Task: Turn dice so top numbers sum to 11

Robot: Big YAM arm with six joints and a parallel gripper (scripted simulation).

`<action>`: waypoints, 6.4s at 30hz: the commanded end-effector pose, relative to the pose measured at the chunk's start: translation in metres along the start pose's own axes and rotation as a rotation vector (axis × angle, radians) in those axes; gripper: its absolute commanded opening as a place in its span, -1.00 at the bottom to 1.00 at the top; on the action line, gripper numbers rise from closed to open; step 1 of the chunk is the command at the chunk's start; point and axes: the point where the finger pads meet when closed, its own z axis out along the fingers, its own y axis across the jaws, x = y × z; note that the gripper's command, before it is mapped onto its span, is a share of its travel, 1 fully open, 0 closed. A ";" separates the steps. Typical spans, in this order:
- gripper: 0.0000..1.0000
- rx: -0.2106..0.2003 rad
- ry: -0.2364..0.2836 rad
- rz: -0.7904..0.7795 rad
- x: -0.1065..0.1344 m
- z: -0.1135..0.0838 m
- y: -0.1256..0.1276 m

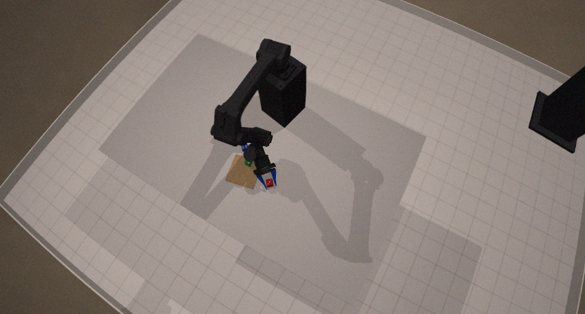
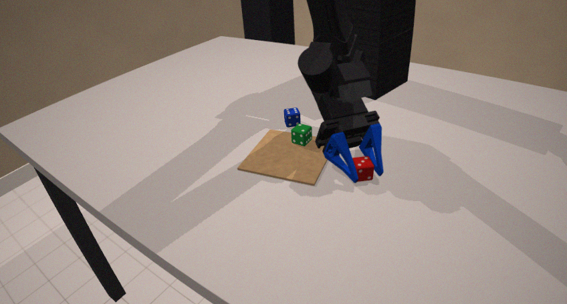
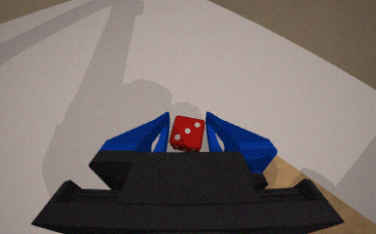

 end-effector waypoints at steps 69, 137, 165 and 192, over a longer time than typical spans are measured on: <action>-0.11 0.003 -0.012 -0.017 -0.015 -0.058 0.000; 1.00 0.018 1.054 -0.003 -0.104 -0.047 -0.007; -0.11 0.102 1.035 0.127 -0.084 -0.046 -0.007; -0.11 0.104 1.030 0.126 -0.085 -0.044 -0.008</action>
